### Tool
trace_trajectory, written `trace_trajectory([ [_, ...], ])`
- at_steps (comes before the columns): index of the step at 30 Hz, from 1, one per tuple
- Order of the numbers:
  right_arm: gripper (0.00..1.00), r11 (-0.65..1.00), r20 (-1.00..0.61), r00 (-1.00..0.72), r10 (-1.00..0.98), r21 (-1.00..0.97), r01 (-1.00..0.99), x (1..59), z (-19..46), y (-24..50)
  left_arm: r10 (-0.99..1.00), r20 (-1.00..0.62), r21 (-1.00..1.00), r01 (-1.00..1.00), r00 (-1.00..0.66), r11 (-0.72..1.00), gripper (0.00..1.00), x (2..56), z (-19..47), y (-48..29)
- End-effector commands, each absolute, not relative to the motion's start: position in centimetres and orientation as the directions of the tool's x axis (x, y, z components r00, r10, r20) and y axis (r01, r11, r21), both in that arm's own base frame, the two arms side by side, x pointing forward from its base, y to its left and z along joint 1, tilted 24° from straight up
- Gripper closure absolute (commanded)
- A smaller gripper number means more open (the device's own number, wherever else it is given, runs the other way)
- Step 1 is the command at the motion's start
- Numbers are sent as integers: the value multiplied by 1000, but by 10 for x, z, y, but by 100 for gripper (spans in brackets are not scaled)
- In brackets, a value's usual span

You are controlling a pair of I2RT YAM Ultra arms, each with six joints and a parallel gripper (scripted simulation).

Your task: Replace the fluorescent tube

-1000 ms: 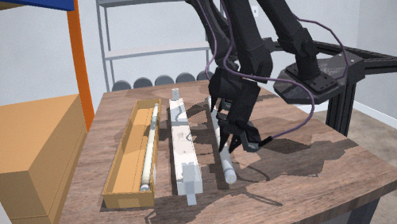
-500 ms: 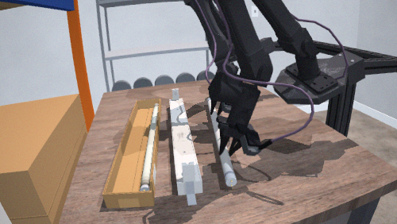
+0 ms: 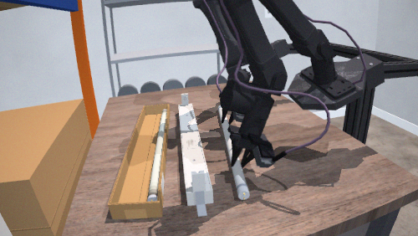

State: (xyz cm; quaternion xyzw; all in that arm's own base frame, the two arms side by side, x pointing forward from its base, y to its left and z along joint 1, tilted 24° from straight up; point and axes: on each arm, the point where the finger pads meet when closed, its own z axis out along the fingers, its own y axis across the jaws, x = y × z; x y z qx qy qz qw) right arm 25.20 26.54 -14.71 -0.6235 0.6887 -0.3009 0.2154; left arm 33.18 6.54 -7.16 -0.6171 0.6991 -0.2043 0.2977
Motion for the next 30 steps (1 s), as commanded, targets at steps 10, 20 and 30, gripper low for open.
trace_trajectory([
  [10, 89, 59, 21, -105, -994, -707, -705, 257, -133, 288, -984, -164, -615, -774, -64, 153, 51, 322, -86, 67],
  [20, 89, 62, 19, -107, -994, -707, -704, 257, -133, 288, -984, -164, -615, -774, -64, 153, 51, 322, -86, 67],
  [30, 89, 62, 19, -107, -994, -707, -704, 257, -133, 288, -986, -150, -622, -769, -73, 151, 51, 308, -66, 62],
])
